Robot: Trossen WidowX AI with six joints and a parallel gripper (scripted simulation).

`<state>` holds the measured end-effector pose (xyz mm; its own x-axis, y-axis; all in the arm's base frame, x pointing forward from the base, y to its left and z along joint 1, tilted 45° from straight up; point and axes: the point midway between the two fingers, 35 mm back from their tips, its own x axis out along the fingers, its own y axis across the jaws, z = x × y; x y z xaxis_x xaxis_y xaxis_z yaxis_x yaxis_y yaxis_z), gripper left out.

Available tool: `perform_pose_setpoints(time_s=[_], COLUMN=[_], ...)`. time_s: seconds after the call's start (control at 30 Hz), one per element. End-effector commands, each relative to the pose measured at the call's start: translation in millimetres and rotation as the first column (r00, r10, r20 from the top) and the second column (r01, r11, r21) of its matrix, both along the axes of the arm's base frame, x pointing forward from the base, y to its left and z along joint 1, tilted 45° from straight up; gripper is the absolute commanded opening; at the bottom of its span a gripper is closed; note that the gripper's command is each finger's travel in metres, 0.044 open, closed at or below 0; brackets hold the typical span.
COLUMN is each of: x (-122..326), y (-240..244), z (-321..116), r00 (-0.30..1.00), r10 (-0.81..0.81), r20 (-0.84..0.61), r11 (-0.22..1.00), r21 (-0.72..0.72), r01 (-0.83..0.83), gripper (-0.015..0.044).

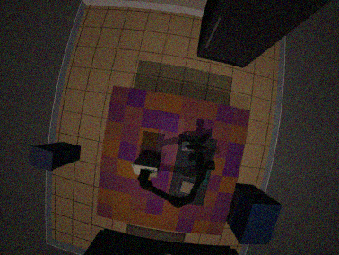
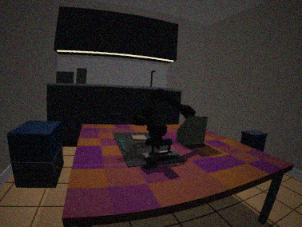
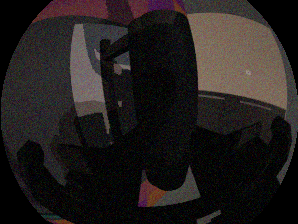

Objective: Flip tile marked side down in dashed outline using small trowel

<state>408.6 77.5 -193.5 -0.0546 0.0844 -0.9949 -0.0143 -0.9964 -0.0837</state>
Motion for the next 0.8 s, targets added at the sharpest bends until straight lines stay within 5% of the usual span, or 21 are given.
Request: perform_pose_setpoints(time_s=[0.0,0.33,0.7,0.77], x=[-1.0,-1.9,-1.9,-1.9], y=[-2.2,-11.9,-11.9,-11.9], z=[-6.6,-16.5,-16.5,-16.5], r00=[1.000,1.000,1.000,1.000], r10=[0.006,0.006,0.006,0.006], r20=[-0.003,-0.003,-0.003,-0.003], r11=[1.000,1.000,1.000,1.000], r21=[0.011,0.011,0.011,0.011], r01=[-0.006,-0.006,-0.006,-0.006], gripper=[0.0000,0.0000,0.0289,0.0300])
